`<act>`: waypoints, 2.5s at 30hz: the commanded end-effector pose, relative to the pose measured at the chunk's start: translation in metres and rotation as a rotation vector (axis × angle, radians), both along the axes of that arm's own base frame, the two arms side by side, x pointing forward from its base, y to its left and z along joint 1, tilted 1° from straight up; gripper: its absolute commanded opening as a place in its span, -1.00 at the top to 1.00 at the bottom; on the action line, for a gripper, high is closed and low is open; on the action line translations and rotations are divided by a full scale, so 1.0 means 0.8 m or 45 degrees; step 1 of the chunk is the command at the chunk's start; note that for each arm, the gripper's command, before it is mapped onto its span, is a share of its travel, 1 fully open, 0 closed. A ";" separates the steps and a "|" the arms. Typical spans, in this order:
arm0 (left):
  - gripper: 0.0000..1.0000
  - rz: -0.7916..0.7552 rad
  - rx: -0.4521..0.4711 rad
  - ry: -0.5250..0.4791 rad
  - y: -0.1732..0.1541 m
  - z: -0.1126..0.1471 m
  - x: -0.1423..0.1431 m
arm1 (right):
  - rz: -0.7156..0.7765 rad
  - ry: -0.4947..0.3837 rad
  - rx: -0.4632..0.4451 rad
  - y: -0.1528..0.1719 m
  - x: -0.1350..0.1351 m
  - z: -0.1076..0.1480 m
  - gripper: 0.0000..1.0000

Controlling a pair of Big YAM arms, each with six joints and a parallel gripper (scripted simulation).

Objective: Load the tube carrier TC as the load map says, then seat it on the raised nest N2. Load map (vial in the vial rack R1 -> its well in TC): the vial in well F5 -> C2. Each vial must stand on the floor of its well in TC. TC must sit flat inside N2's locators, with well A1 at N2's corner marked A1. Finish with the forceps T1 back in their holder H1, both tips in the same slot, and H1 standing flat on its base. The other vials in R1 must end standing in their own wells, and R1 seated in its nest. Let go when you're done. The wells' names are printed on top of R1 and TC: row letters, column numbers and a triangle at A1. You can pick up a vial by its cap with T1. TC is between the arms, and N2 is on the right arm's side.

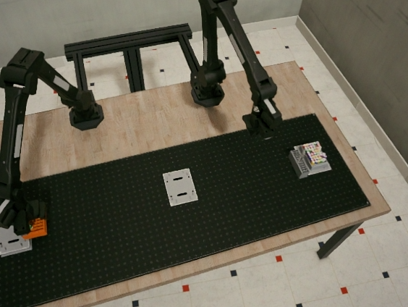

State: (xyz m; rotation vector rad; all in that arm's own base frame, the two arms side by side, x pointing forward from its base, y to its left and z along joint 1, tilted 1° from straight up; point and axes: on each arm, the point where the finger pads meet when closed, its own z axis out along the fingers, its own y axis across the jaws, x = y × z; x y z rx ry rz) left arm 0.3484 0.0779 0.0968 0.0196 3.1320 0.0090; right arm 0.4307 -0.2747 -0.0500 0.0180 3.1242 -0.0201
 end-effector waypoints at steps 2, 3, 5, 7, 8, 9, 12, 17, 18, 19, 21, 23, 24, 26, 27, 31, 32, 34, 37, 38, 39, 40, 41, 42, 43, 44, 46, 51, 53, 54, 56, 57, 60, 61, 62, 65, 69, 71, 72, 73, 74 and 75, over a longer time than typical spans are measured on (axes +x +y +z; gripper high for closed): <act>0.52 0.015 0.012 -0.045 0.005 0.015 0.015 | 0.004 -0.017 -0.008 -0.025 0.016 0.007 1.00; 0.52 0.015 0.012 -0.045 0.005 0.015 0.015 | 0.004 -0.017 -0.008 -0.027 0.016 0.007 1.00; 0.52 0.015 0.012 -0.045 0.005 0.015 0.015 | 0.004 -0.017 -0.008 -0.032 0.015 0.007 1.00; 0.52 0.015 0.012 -0.045 0.005 0.015 0.015 | 0.004 -0.017 -0.008 -0.036 0.015 0.007 1.00; 0.52 0.015 0.012 -0.045 0.005 0.015 0.015 | 0.004 -0.017 -0.008 -0.038 0.015 0.007 1.00; 0.52 0.015 0.012 -0.045 0.005 0.015 0.015 | 0.004 -0.017 -0.008 -0.040 0.015 0.007 1.00; 0.52 0.015 0.012 -0.045 0.005 0.015 0.015 | 0.004 -0.018 -0.008 -0.044 0.015 0.007 1.00; 0.52 0.015 0.012 -0.045 0.005 0.015 0.015 | 0.004 -0.018 -0.009 -0.053 0.015 0.007 1.00; 0.52 0.015 0.012 -0.045 0.005 0.015 0.015 | 0.004 -0.017 -0.009 -0.055 0.015 0.007 1.00; 0.52 0.015 0.012 -0.045 0.005 0.015 0.015 | 0.004 -0.017 -0.009 -0.057 0.015 0.007 1.00; 0.52 0.015 0.012 -0.045 0.005 0.015 0.015 | 0.004 -0.017 -0.009 -0.061 0.015 0.008 1.00; 0.52 0.015 0.012 -0.045 0.005 0.015 0.015 | 0.004 -0.017 -0.009 -0.066 0.015 0.008 1.00; 0.52 0.015 0.012 -0.045 0.005 0.015 0.015 | 0.004 -0.017 -0.009 -0.068 0.014 0.008 1.00; 0.52 0.015 0.012 -0.045 0.005 0.015 0.015 | 0.004 -0.018 -0.010 -0.072 0.014 0.008 1.00; 0.52 0.015 0.012 -0.045 0.005 0.015 0.015 | 0.004 -0.018 -0.010 -0.074 0.014 0.008 1.00; 0.52 0.015 0.012 -0.045 0.005 0.015 0.015 | 0.008 -0.018 -0.010 -0.077 0.016 0.008 1.00; 0.52 0.015 0.012 -0.045 0.005 0.015 0.015 | 0.006 -0.018 -0.010 -0.079 0.015 0.008 1.00; 0.52 0.015 0.012 -0.045 0.005 0.015 0.015 | 0.004 -0.018 -0.010 -0.085 0.014 0.008 1.00; 0.52 0.015 0.012 -0.045 0.005 0.015 0.015 | 0.004 -0.018 -0.010 -0.091 0.014 0.008 1.00; 0.52 0.015 0.012 -0.045 0.005 0.015 0.015 | 0.004 -0.018 -0.011 -0.093 0.014 0.008 1.00; 0.52 0.015 0.012 -0.045 0.005 0.015 0.015 | 0.004 -0.018 -0.011 -0.096 0.014 0.008 1.00; 0.52 0.015 0.012 -0.045 0.005 0.015 0.015 | 0.004 -0.018 -0.011 -0.098 0.014 0.008 1.00; 0.52 0.015 0.012 -0.045 0.005 0.015 0.015 | 0.004 -0.018 -0.011 -0.100 0.014 0.008 1.00; 0.52 0.015 0.012 -0.045 0.005 0.015 0.015 | 0.004 -0.018 -0.011 -0.102 0.014 0.008 1.00; 0.52 0.015 0.012 -0.045 0.005 0.015 0.015 | 0.004 -0.018 -0.011 -0.104 0.014 0.008 1.00; 0.52 0.015 0.012 -0.045 0.005 0.015 0.015 | 0.004 -0.018 -0.011 -0.106 0.013 0.008 1.00; 0.52 0.015 0.012 -0.045 0.005 0.015 0.015 | 0.004 -0.018 -0.011 -0.108 0.013 0.008 1.00; 0.52 0.015 0.012 -0.045 0.005 0.015 0.015 | 0.004 -0.018 -0.011 -0.117 0.013 0.008 1.00; 0.52 0.015 0.012 -0.045 0.005 0.015 0.015 | 0.004 -0.018 -0.012 -0.121 0.013 0.009 1.00; 0.52 0.015 0.012 -0.045 0.005 0.015 0.015 | 0.004 -0.018 -0.012 -0.123 0.013 0.009 1.00; 0.52 0.015 0.012 -0.045 0.005 0.015 0.015 | 0.004 -0.018 -0.012 -0.127 0.013 0.009 1.00; 0.52 0.015 0.012 -0.045 0.005 0.015 0.015 | 0.004 -0.018 -0.012 -0.130 0.013 0.009 1.00; 0.52 0.015 0.012 -0.045 0.005 0.015 0.015 | 0.004 -0.018 -0.012 -0.136 0.013 0.009 1.00; 0.52 0.015 0.012 -0.045 0.005 0.015 0.015 | 0.004 -0.018 -0.012 -0.138 0.013 0.009 1.00; 0.52 0.015 0.012 -0.045 0.005 0.015 0.015 | 0.004 -0.018 -0.013 -0.140 0.013 0.009 1.00; 0.52 0.015 0.012 -0.045 0.005 0.015 0.015 | 0.007 -0.018 -0.013 -0.141 0.014 0.009 1.00; 0.52 0.015 0.012 -0.045 0.005 0.015 0.015 | 0.004 -0.018 -0.013 -0.151 0.013 0.009 1.00; 0.52 0.015 0.012 -0.045 0.005 0.015 0.015 | 0.004 -0.018 -0.013 -0.155 0.012 0.009 1.00; 0.52 0.015 0.012 -0.045 0.005 0.015 0.015 | 0.004 -0.018 -0.013 -0.157 0.012 0.009 1.00; 0.52 0.015 0.012 -0.045 0.005 0.015 0.015 | 0.004 -0.018 -0.013 -0.159 0.012 0.009 1.00; 0.52 0.015 0.012 -0.045 0.005 0.015 0.015 | 0.004 -0.018 -0.013 -0.160 0.012 0.009 1.00; 0.52 0.015 0.012 -0.045 0.005 0.015 0.015 | 0.004 -0.018 -0.014 -0.162 0.012 0.009 1.00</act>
